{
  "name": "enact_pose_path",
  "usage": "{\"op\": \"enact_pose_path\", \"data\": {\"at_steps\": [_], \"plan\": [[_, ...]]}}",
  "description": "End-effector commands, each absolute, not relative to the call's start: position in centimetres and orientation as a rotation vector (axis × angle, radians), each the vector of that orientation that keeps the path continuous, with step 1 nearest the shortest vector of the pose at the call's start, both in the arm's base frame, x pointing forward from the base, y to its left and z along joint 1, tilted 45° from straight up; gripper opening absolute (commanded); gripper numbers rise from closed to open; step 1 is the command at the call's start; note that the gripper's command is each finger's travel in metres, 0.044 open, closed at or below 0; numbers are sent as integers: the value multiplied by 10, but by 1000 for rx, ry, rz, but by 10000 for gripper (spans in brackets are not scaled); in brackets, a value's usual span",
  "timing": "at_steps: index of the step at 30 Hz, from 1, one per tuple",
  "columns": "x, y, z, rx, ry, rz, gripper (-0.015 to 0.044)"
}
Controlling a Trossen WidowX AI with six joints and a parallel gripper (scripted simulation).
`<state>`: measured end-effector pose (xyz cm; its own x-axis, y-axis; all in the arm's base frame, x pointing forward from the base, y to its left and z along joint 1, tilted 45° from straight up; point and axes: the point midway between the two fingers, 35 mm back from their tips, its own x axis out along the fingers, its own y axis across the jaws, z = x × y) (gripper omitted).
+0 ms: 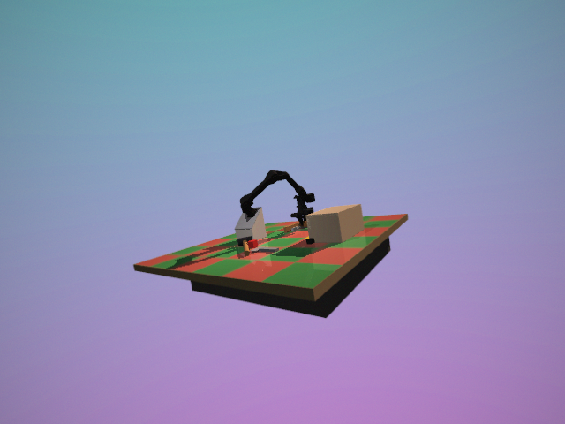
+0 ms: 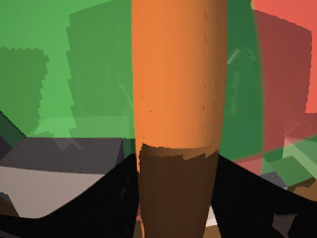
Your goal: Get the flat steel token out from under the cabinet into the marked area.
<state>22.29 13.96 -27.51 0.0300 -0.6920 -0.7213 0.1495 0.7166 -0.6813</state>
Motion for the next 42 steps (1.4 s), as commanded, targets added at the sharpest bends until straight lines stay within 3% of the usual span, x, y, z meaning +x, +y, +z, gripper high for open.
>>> {"op": "enact_pose_path", "data": {"at_steps": [1,42], "plan": [[226,145,-274,-449,1370,-703,0],[233,143,-272,-233,1252,-875,0]]}}
